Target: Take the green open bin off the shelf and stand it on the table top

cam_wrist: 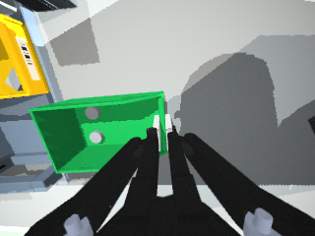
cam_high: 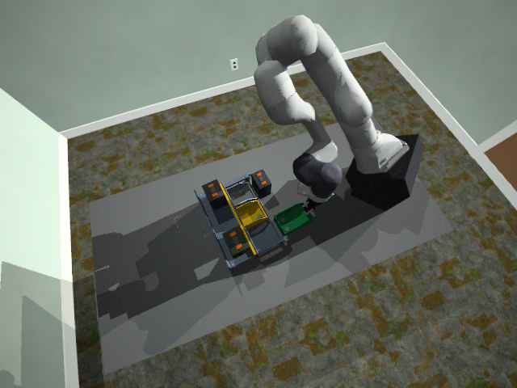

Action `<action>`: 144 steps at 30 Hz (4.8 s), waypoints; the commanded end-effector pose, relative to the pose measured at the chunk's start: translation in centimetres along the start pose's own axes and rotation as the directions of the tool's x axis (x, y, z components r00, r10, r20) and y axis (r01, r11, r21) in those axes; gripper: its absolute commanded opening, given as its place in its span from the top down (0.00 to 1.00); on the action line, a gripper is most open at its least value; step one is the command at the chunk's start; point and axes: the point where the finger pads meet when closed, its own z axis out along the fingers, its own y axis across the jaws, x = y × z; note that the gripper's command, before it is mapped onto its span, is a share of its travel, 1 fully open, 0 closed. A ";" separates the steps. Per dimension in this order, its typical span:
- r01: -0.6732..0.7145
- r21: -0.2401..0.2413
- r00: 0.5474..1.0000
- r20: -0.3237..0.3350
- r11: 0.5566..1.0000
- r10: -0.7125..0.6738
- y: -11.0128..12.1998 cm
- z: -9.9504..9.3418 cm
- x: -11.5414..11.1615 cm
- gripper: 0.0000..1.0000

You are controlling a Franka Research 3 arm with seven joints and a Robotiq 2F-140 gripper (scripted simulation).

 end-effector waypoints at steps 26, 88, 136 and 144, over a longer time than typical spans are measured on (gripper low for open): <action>-0.008 0.002 1.000 -0.003 1.000 0.008 -0.1 0.2 0.1 1.00; -0.003 0.001 1.000 0.000 1.000 0.003 -0.1 0.1 0.0 0.43; -0.008 0.002 1.000 -0.003 1.000 0.008 0.0 -3.9 0.0 0.43; -0.008 0.002 1.000 -0.003 1.000 0.008 0.0 -3.9 0.0 0.43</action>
